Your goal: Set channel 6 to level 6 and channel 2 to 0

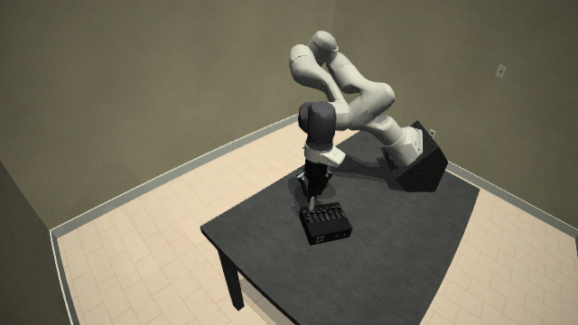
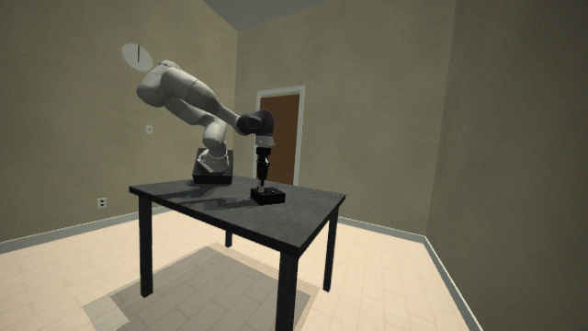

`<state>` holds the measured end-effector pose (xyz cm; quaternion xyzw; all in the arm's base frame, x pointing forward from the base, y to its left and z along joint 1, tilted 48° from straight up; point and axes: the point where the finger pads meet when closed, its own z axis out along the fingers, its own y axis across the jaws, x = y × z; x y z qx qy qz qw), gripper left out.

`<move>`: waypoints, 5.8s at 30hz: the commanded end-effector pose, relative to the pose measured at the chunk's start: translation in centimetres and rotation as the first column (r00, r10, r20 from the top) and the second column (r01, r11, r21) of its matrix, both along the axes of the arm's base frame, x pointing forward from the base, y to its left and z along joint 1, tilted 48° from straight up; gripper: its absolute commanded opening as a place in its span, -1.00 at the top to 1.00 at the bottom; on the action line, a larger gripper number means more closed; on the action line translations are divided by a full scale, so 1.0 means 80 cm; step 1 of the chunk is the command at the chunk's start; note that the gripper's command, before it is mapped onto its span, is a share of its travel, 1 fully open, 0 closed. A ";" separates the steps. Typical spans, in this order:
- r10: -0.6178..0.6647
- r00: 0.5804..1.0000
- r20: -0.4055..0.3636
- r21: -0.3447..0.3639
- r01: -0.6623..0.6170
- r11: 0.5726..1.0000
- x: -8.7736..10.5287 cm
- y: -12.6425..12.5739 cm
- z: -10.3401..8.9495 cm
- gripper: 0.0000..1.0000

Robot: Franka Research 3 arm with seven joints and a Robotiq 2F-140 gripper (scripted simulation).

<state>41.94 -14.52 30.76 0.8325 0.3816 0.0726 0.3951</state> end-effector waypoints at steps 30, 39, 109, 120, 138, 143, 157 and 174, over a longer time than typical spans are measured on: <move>0.000 1.000 0.007 0.002 0.000 1.000 0.004 0.001 0.000 1.00; 0.000 1.000 0.007 0.002 0.000 1.000 0.006 0.003 -0.001 1.00; 0.000 1.000 0.007 0.002 0.000 1.000 0.027 0.024 -0.006 1.00; 0.000 1.000 0.007 0.002 0.000 1.000 0.027 0.024 -0.006 1.00; 0.000 1.000 0.007 0.002 0.000 1.000 0.027 0.024 -0.006 1.00; 0.000 1.000 0.007 0.002 0.000 1.000 0.027 0.024 -0.006 1.00; 0.000 1.000 0.007 0.002 0.000 1.000 0.027 0.024 -0.006 1.00; 0.000 1.000 0.007 0.002 0.000 1.000 0.030 0.027 -0.007 1.00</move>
